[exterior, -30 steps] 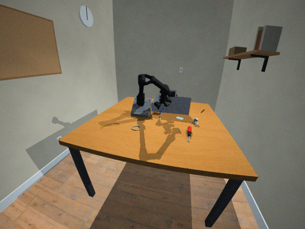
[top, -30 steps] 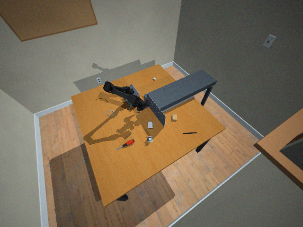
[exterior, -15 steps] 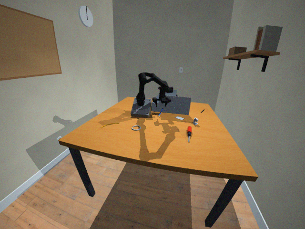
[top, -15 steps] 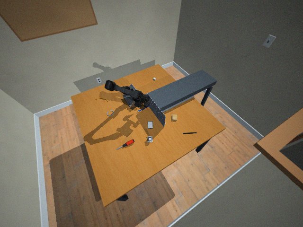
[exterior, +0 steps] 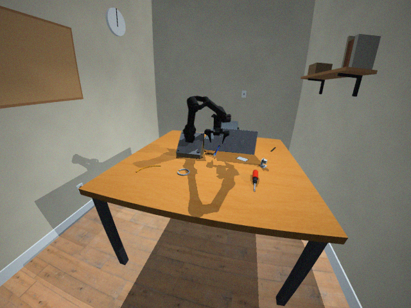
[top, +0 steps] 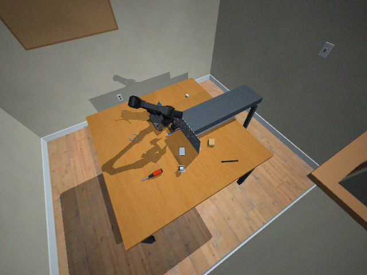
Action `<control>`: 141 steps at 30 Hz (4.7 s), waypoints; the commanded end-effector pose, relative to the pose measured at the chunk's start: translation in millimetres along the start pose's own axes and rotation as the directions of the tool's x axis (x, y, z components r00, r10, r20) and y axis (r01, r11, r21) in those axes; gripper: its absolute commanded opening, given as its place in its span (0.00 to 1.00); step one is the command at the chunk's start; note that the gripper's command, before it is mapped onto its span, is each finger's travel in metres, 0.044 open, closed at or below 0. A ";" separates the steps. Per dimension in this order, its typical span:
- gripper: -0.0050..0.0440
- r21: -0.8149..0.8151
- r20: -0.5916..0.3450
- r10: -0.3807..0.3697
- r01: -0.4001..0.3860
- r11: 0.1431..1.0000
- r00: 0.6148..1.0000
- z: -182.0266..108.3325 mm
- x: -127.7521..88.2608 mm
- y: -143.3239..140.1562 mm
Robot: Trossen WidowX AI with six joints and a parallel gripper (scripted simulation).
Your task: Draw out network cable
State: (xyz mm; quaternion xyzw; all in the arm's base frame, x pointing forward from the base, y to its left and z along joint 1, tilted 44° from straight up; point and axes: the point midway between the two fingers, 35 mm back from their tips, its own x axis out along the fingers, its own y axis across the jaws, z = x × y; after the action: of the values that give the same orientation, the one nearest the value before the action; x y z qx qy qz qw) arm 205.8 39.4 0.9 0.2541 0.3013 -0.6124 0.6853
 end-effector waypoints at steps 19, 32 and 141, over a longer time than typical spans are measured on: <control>1.00 0.017 0.010 0.002 -0.002 1.000 1.000 0.4 54.8 2.2; 1.00 0.016 0.009 0.002 -0.002 1.000 1.000 0.1 76.0 2.9; 0.00 0.021 0.014 0.005 -0.005 1.000 1.000 68.3 75.2 8.3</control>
State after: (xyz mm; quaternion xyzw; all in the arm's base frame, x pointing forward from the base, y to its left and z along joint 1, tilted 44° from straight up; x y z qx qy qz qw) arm 220.4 -35.6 -30.3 0.2692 0.3331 -0.6029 0.6731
